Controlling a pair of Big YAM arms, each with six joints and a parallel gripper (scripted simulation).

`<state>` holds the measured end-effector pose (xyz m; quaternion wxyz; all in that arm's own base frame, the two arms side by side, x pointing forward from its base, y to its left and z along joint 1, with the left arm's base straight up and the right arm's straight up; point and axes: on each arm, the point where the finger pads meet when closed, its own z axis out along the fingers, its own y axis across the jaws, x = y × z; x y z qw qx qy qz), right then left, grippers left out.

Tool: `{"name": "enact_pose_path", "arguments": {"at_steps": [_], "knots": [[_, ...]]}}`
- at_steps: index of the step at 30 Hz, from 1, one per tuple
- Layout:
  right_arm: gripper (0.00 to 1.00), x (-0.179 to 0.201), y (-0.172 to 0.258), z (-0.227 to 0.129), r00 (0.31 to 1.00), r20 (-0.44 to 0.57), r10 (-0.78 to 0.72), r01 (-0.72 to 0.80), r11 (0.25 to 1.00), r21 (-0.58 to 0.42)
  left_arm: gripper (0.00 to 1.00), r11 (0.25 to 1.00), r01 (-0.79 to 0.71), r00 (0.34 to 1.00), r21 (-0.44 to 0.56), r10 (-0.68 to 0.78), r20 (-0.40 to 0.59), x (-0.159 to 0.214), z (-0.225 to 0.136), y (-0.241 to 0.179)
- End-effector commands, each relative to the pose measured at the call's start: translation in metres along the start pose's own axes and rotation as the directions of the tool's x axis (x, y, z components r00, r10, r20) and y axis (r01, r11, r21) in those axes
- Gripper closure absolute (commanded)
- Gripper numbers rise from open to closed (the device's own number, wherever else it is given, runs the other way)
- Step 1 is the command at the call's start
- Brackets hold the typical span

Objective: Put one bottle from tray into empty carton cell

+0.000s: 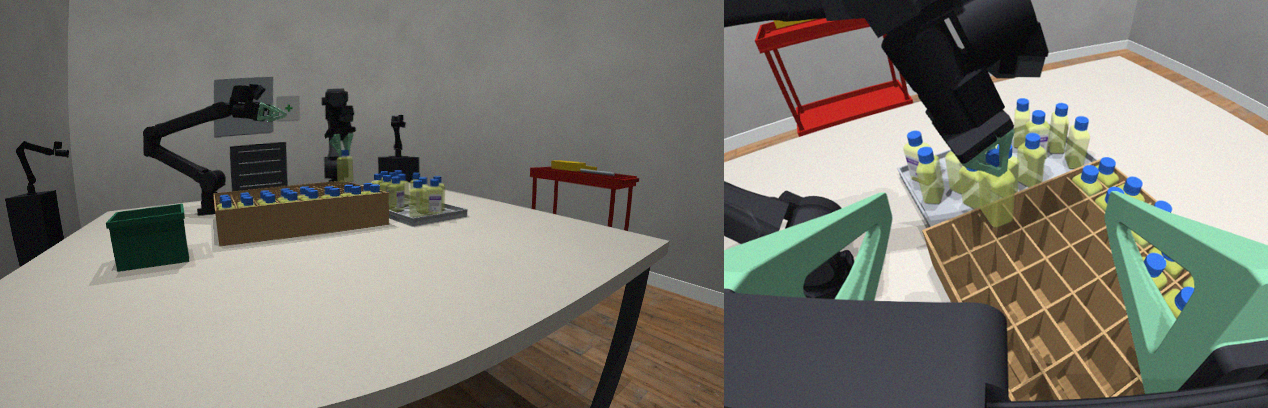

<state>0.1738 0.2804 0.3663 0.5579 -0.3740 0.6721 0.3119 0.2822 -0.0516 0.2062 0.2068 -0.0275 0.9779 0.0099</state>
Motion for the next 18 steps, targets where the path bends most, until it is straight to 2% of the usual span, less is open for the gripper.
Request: {"name": "enact_pose_path", "arguments": {"at_steps": [1, 14, 18], "knots": [[0.0, -0.019, 0.001, -0.004, 0.999, 0.035, -0.002, 0.002, 1.0, 0.0, 0.78, 0.999, 0.034, 0.997, 0.007, -0.034, 0.062, -0.033, -0.023, -0.001], [0.0, -0.019, 0.001, -0.004, 0.999, 0.035, -0.002, 0.002, 1.0, 0.0, 0.78, 1.0, 0.028, 0.997, 0.013, -0.029, 0.071, -0.034, -0.025, -0.003], [0.0, -0.019, 0.001, -0.004, 0.999, 0.035, -0.002, 0.002, 1.0, 0.0, 0.78, 0.999, 0.032, 0.992, 0.033, -0.036, 0.122, -0.041, -0.037, -0.008]]}}
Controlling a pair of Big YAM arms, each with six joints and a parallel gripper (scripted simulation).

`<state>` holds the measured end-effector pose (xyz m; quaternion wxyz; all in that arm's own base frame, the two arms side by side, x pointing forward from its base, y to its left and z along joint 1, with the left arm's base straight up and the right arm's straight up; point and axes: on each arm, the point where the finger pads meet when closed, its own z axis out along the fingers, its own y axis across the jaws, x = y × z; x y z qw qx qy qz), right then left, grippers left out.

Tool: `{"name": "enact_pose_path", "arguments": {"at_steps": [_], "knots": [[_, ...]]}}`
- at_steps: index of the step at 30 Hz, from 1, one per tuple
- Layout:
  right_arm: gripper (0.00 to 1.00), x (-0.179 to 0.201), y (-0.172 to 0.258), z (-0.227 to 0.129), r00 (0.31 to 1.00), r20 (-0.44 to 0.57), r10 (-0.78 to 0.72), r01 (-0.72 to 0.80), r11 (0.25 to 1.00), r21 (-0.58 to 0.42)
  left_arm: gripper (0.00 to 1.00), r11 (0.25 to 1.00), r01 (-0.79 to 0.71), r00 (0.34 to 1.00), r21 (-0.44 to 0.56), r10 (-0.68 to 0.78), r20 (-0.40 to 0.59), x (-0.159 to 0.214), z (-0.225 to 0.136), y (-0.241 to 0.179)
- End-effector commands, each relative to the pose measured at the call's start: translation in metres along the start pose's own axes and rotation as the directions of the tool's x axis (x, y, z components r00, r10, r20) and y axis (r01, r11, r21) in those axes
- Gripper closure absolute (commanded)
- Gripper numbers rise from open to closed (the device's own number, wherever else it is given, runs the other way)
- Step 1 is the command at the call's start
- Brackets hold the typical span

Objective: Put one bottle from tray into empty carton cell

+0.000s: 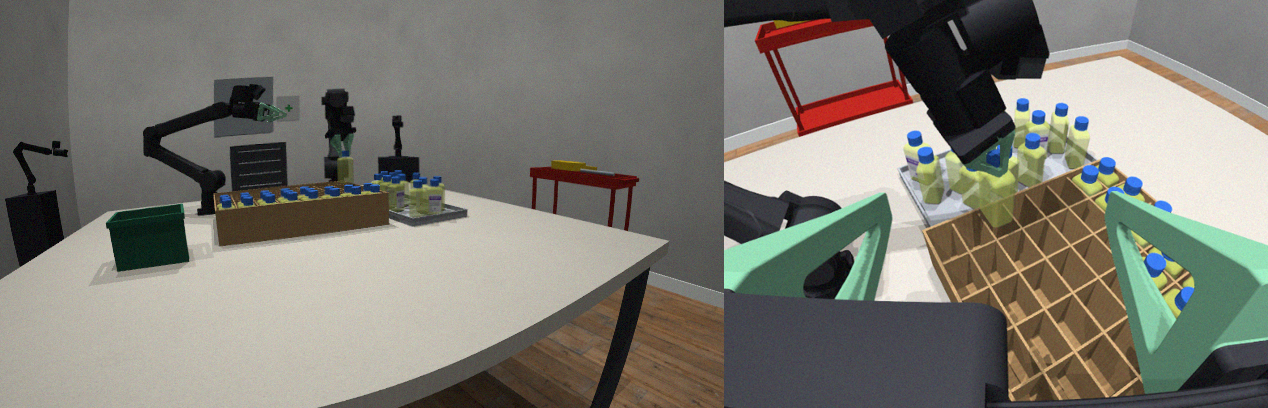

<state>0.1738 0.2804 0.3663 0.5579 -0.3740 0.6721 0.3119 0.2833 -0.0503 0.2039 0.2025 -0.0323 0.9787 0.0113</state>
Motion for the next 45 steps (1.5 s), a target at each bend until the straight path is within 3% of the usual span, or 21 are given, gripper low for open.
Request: {"name": "enact_pose_path", "arguments": {"at_steps": [1, 20, 45], "knots": [[0.0, -0.019, 0.001, -0.004, 0.999, 0.035, -0.002, 0.002, 1.0, 0.0, 0.78, 0.999, 0.021, 0.991, 0.039, -0.026, 0.131, -0.04, -0.04, -0.01], [0.0, -0.019, 0.001, -0.004, 0.999, 0.035, -0.002, 0.002, 1.0, 0.0, 0.78, 0.999, 0.025, 0.995, 0.026, -0.027, 0.101, -0.026, -0.022, -0.006], [0.0, -0.019, 0.001, -0.004, 0.999, 0.035, -0.002, 0.002, 1.0, 0.0, 0.78, 1.0, 0.023, 0.998, 0.011, -0.023, 0.054, 0.022, 0.066, -0.002]]}}
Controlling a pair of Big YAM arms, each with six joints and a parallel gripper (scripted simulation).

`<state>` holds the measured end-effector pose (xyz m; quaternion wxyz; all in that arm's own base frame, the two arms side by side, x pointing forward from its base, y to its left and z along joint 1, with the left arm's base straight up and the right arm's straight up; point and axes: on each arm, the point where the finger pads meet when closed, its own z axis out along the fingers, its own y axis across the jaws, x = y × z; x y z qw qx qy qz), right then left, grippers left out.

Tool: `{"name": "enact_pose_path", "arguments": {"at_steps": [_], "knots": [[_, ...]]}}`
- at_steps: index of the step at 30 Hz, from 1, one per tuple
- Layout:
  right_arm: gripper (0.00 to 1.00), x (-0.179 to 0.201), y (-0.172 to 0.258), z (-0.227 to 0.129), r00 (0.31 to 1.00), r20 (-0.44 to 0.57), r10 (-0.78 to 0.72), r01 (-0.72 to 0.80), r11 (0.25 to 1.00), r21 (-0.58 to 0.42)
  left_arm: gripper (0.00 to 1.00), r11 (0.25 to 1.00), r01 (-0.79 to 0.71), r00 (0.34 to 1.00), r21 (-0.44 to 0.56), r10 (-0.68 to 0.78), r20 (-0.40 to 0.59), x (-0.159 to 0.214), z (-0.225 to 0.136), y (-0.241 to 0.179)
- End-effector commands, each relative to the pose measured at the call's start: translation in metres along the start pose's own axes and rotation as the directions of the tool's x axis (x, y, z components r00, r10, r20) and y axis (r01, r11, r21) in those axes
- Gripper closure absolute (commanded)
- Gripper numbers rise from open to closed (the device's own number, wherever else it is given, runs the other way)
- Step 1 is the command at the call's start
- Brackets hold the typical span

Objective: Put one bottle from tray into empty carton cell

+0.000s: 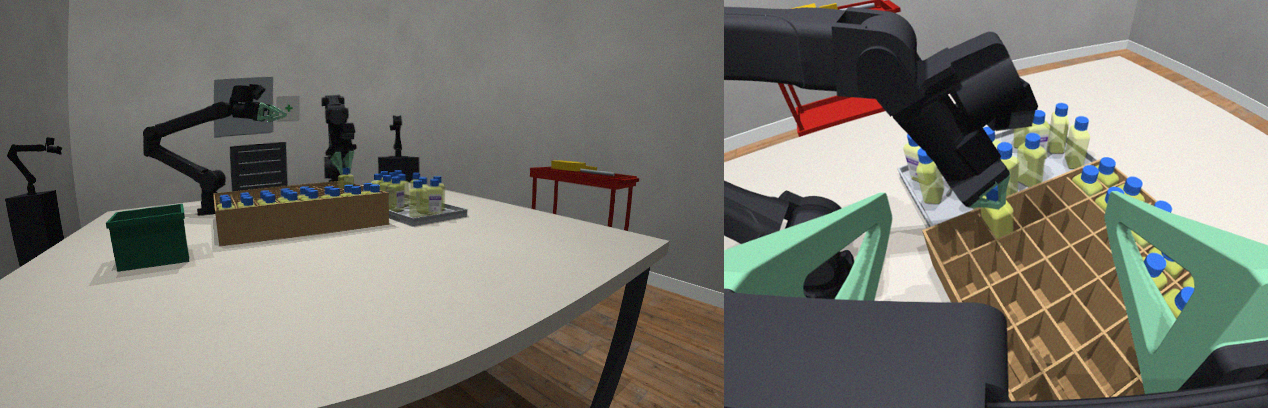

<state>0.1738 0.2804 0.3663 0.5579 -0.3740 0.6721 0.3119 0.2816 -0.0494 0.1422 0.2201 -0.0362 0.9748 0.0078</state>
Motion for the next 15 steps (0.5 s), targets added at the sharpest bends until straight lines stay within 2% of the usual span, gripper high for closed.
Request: {"name": "enact_pose_path", "arguments": {"at_steps": [1, 15], "knots": [[0.0, -0.019, 0.001, -0.004, 0.999, 0.035, -0.002, 0.002, 1.0, 0.0, 0.78, 1.0, 0.014, 1.0, 0.004, -0.014, 0.018, -0.002, 0.013, -0.002], [0.0, -0.019, 0.001, -0.004, 0.999, 0.035, -0.002, 0.002, 1.0, 0.0, 0.78, 1.0, 0.015, 1.0, 0.005, -0.015, 0.02, 0.009, 0.035, -0.002]]}}
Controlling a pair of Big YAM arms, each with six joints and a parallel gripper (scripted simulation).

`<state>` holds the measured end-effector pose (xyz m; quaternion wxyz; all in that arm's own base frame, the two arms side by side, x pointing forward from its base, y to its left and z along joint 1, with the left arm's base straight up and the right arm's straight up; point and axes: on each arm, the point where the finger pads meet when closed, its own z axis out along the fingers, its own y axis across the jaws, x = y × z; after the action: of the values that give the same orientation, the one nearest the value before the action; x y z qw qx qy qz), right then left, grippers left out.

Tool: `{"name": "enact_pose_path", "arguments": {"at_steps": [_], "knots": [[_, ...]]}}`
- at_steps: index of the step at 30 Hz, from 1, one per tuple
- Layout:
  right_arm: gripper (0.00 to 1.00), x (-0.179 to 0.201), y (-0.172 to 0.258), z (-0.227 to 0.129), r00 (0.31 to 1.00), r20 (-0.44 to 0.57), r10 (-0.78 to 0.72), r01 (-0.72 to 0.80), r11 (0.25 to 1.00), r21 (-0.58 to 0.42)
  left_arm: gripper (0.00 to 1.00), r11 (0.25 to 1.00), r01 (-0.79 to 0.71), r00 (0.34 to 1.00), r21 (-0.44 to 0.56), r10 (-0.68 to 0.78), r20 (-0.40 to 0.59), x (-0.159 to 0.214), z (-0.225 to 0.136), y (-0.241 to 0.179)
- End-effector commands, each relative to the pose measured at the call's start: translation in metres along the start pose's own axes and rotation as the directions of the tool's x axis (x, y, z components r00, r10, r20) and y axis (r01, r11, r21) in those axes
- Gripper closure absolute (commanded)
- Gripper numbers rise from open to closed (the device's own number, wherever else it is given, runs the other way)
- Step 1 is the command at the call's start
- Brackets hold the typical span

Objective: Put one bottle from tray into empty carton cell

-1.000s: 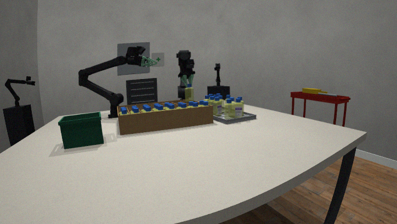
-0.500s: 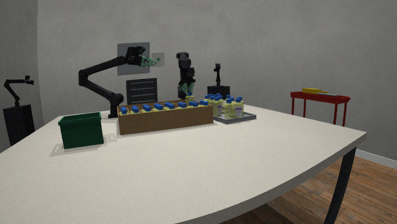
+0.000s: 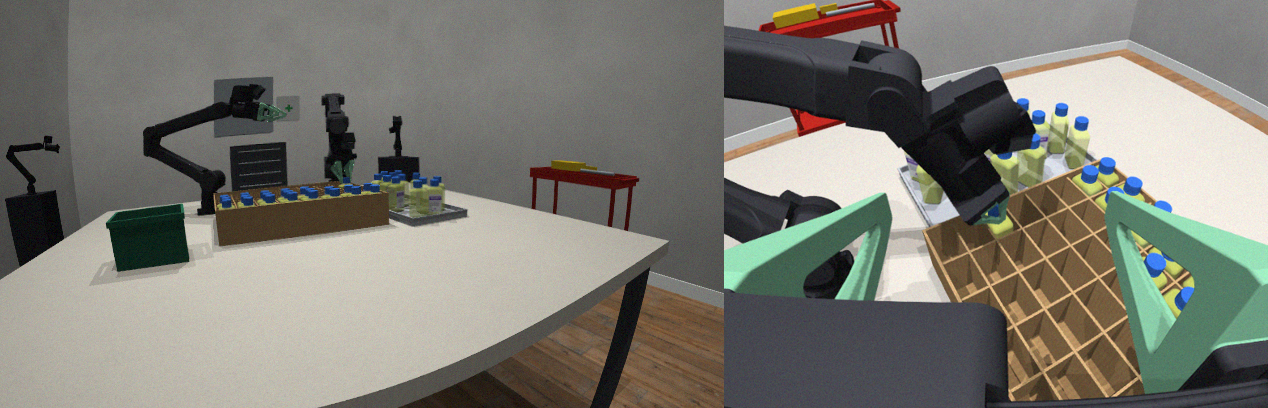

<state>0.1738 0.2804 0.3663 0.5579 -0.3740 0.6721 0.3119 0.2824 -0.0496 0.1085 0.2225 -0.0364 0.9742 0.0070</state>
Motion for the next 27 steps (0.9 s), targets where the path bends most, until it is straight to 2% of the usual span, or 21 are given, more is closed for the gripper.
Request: {"name": "enact_pose_path", "arguments": {"at_steps": [1, 6, 10, 15, 16, 27], "knots": [[0.0, -0.019, 0.001, -0.004, 0.999, 0.035, -0.002, 0.002, 1.0, 0.0, 0.78, 1.0, 0.014, 1.0, 0.003, -0.014, 0.016, -0.005, 0.004, -0.002], [0.0, -0.019, 0.001, -0.004, 0.999, 0.035, -0.002, 0.002, 1.0, 0.0, 0.78, 1.0, 0.016, 0.999, 0.009, -0.017, 0.032, -0.013, 0.001, -0.004], [0.0, -0.019, 0.001, -0.004, 0.999, 0.035, -0.002, 0.002, 1.0, 0.0, 0.35, 1.0, 0.016, 0.999, 0.008, -0.016, 0.029, -0.012, 0.001, -0.004], [0.0, -0.019, 0.001, -0.004, 0.999, 0.035, -0.002, 0.002, 1.0, 0.0, 0.35, 1.0, 0.026, 0.999, 0.007, -0.026, 0.027, -0.009, -0.001, -0.003], [0.0, -0.019, 0.001, -0.004, 0.999, 0.035, -0.002, 0.002, 1.0, 0.0, 0.23, 1.0, 0.028, 0.999, 0.011, -0.028, 0.044, -0.017, -0.007, -0.002], [0.0, -0.019, 0.001, -0.004, 0.999, 0.035, -0.002, 0.002, 1.0, 0.0, 0.22, 0.999, 0.028, 0.994, 0.039, -0.032, 0.104, -0.037, -0.045, -0.006]]}}
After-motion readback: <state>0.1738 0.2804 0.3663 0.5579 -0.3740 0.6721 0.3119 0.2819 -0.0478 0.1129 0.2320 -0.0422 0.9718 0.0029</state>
